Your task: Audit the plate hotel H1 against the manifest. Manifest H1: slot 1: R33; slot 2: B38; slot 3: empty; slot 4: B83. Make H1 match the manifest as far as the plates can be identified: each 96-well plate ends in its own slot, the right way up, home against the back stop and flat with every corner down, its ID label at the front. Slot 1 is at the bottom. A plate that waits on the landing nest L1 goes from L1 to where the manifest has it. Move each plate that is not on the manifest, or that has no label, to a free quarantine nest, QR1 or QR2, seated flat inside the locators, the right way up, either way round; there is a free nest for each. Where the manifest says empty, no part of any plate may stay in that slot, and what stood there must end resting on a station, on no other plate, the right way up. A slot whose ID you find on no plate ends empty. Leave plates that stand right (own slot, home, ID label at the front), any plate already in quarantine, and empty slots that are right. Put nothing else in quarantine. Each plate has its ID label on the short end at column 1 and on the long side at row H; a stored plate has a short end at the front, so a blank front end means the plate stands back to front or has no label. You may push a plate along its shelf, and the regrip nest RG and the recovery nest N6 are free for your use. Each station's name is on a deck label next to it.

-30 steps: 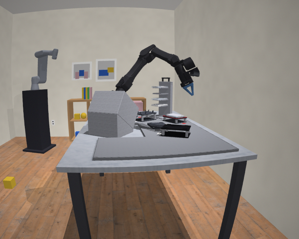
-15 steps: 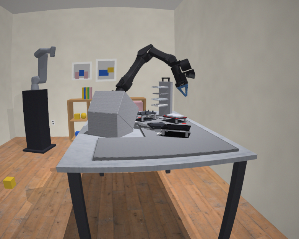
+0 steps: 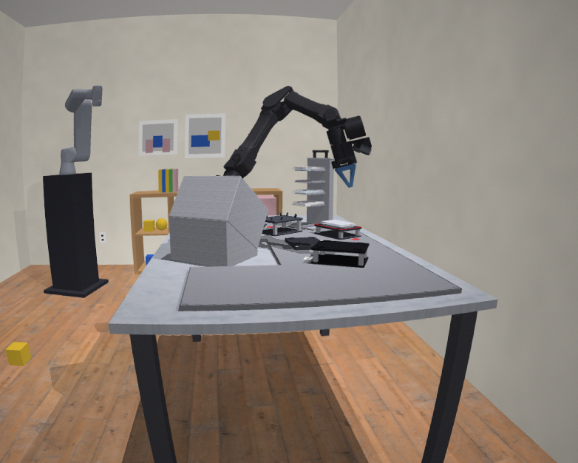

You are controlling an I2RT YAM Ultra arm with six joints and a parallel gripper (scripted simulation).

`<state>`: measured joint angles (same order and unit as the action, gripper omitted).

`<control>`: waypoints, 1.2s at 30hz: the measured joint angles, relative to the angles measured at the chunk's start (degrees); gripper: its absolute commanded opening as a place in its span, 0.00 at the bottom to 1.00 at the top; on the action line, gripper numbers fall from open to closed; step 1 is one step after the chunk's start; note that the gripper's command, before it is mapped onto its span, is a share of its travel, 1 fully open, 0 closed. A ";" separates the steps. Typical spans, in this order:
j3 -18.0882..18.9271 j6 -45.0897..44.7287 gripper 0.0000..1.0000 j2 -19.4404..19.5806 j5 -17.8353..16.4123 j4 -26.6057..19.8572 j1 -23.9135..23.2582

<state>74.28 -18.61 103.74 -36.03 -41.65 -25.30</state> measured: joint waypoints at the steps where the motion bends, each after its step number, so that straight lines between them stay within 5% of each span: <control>1: -0.48 -0.15 0.00 -0.48 0.11 -0.20 0.04; 15: -5.07 -2.54 0.00 -5.70 0.94 -5.64 1.99; 30: -5.99 -6.51 0.00 -8.76 1.92 -13.81 4.13; 36: -9.79 -6.97 0.00 -12.44 2.25 -15.61 4.94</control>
<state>64.49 -25.58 91.31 -33.78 -57.25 -20.36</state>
